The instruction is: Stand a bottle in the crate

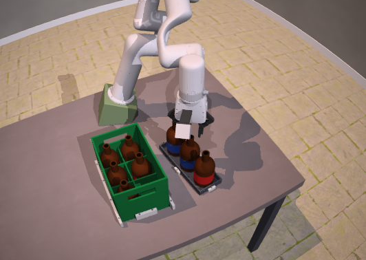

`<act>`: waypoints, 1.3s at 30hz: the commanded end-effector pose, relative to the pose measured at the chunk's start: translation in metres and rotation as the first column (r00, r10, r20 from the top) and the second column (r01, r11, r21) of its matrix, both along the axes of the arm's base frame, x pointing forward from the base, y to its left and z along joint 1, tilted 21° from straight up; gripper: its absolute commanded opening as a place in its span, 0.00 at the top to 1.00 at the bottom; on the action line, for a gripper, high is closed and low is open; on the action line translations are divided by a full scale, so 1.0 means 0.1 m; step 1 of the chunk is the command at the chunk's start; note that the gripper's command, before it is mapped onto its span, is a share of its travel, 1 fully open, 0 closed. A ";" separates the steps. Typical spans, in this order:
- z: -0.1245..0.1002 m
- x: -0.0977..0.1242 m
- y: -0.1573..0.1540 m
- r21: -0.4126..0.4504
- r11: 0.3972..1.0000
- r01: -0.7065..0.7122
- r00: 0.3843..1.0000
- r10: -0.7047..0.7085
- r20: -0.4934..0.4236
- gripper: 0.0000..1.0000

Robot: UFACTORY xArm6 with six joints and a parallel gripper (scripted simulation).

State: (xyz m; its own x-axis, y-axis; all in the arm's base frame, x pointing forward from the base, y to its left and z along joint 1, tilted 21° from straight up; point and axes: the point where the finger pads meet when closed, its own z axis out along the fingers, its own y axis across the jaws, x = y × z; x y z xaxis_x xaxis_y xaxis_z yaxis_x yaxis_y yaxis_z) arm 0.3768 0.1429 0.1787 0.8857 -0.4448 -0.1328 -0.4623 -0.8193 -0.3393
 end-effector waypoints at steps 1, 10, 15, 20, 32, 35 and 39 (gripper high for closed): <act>0.01 0.01 0.00 0.001 1.000 0.001 1.000 -0.001 0.004 0.35; 0.01 0.01 0.00 0.001 1.000 0.001 1.000 -0.001 0.004 0.35; 0.01 0.01 0.00 0.001 1.000 0.001 1.000 -0.001 0.004 0.35; 0.00 0.01 0.01 0.001 1.000 0.001 1.000 -0.001 0.004 0.35; -0.06 0.02 0.03 0.001 1.000 0.001 1.000 -0.001 0.004 0.35; -0.09 0.02 0.04 0.001 1.000 0.001 1.000 -0.001 0.004 0.35; -0.14 0.02 0.06 0.001 1.000 0.001 1.000 -0.001 0.004 0.35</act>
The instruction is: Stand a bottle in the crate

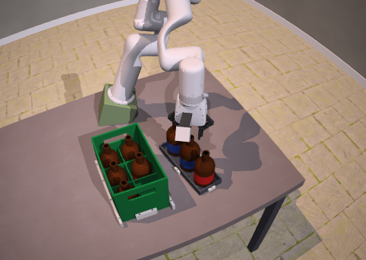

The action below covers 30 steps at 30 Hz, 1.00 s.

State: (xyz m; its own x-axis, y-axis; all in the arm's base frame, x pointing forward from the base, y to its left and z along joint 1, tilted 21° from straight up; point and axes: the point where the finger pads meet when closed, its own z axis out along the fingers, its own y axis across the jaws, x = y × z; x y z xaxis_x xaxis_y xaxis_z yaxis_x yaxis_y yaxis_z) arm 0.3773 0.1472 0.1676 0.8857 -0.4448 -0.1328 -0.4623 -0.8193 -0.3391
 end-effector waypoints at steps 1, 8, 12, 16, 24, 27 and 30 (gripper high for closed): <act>-0.04 0.01 0.02 0.001 1.000 0.001 1.000 -0.001 0.004 0.35; -0.10 0.02 0.04 0.001 1.000 0.001 1.000 -0.001 0.004 0.35; -0.14 0.02 0.06 0.001 1.000 0.001 1.000 -0.001 0.004 0.35; -0.18 0.02 0.08 0.001 1.000 0.001 1.000 -0.001 0.004 0.35; -0.23 0.02 0.09 0.001 1.000 0.001 1.000 -0.001 0.004 0.35; -0.24 0.02 0.10 0.001 1.000 0.001 1.000 -0.001 0.004 0.35; -0.25 0.02 0.10 0.001 1.000 0.001 1.000 -0.001 0.004 0.35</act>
